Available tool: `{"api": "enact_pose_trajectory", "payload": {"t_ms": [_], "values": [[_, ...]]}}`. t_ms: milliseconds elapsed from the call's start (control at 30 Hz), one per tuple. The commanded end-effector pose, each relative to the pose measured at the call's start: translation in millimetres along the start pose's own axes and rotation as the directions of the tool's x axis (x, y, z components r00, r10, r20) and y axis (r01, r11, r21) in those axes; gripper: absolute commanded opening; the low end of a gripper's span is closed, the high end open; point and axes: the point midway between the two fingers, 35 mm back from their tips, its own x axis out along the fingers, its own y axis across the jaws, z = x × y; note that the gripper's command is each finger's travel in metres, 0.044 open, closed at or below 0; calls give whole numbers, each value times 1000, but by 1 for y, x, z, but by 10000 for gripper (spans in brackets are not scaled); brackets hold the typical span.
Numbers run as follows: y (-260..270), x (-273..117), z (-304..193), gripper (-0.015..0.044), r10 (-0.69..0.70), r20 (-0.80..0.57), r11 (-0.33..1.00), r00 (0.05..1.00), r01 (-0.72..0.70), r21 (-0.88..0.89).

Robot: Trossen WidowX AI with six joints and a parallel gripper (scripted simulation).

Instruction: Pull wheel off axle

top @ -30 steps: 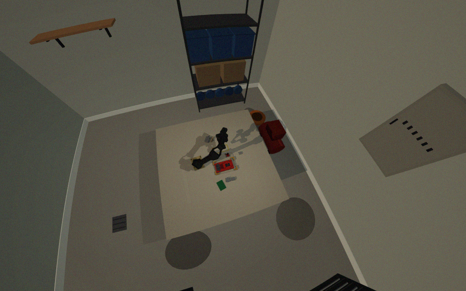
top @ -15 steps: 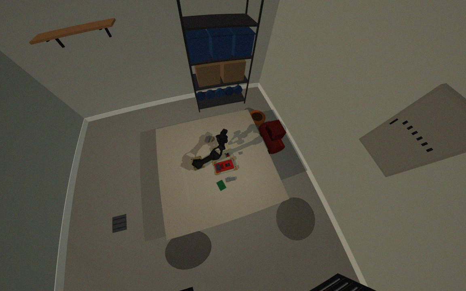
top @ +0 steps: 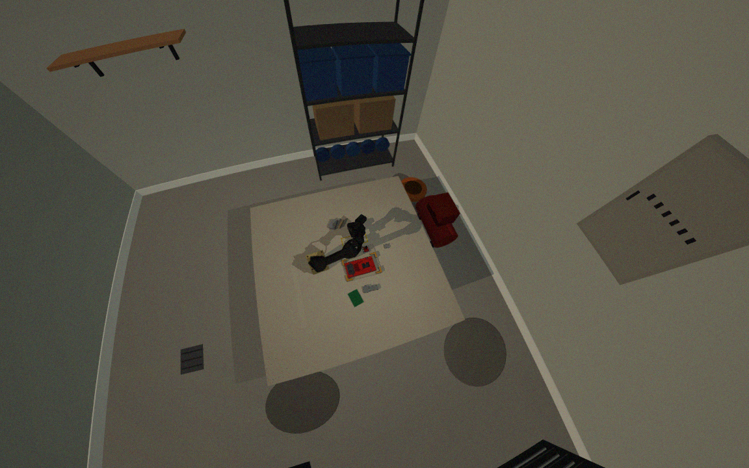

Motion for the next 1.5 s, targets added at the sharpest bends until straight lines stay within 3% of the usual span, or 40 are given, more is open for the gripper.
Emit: {"api": "enact_pose_trajectory", "payload": {"t_ms": [0, 400, 600, 733, 933, 1067, 1467], "values": [[0, 4, -1, 0, -4, 6, 1000, 1000, 4, -6], [1, -6, 1, 300, 1, 3, 1000, 1000, -1, -2], [1, -58, 0, 300, 0, 6, 1000, 1000, 0, -6], [1, -60, 0, 300, 0, 6, 1000, 1000, 1, -6], [-18, -91, -52, 440, 4, 6, 1000, 1000, -4, -12], [-33, -106, -83, 440, 0, 1, 1000, 1000, 0, -11], [-33, -106, -83, 440, 0, 1, 1000, 1000, 0, -11]]}}
